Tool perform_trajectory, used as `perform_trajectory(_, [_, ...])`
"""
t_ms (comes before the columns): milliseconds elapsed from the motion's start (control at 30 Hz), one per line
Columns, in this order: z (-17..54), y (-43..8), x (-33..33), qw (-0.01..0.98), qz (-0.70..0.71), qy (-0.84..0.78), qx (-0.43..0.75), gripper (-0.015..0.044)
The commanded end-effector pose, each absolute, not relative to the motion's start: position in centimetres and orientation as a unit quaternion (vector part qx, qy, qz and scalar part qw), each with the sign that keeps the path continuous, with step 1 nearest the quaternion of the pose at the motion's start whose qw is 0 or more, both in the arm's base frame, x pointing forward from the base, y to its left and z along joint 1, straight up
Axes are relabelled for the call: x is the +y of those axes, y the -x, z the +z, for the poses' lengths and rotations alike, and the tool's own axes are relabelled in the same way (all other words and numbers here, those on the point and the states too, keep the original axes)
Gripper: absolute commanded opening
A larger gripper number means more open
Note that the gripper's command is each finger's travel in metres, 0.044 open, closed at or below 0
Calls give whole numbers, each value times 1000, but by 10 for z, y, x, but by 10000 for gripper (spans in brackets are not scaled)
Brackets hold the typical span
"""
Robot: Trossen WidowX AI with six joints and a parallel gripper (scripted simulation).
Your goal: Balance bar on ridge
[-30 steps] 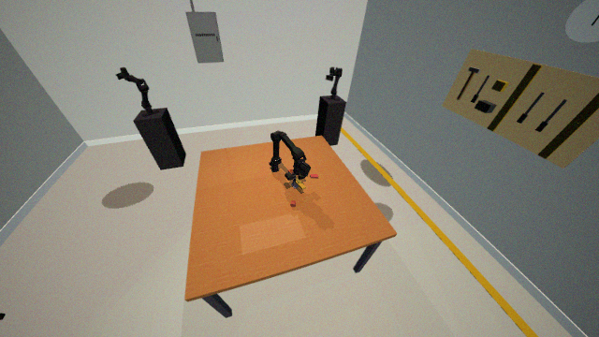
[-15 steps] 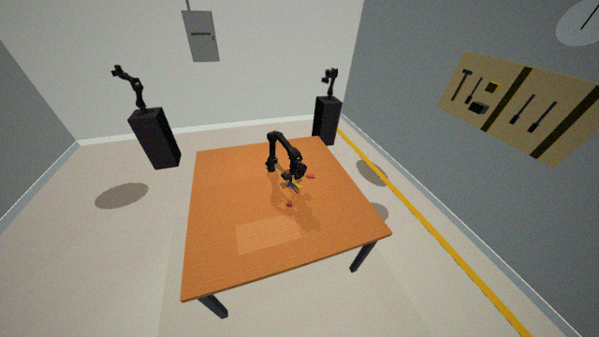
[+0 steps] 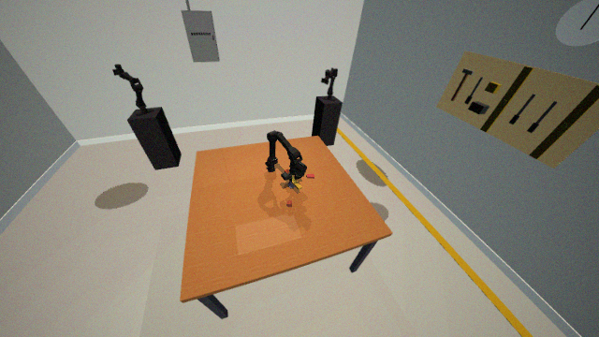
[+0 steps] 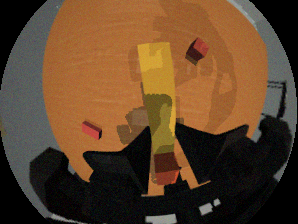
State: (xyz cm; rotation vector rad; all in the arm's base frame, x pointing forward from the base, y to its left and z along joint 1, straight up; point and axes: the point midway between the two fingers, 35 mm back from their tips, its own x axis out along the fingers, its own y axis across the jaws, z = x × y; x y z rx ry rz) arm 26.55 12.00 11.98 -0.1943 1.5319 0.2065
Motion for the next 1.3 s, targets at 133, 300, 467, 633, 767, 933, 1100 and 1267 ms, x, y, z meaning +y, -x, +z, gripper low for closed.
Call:
perform_trajectory(133, [118, -266, 120, 712, 92, 86, 691, 0])
perform_trajectory(300, [117, -266, 120, 712, 92, 86, 691, 0])
perform_trajectory(467, [117, -266, 120, 712, 92, 86, 691, 0])
perform_trajectory(633, [116, -266, 120, 712, 92, 86, 691, 0])
perform_trajectory(767, [116, -266, 120, 712, 92, 86, 691, 0])
perform_trajectory(933, [116, -266, 120, 712, 92, 86, 691, 0])
perform_trajectory(1100, [115, -266, 120, 712, 92, 86, 691, 0])
perform_trajectory(1267, [115, -266, 120, 712, 92, 86, 691, 0])
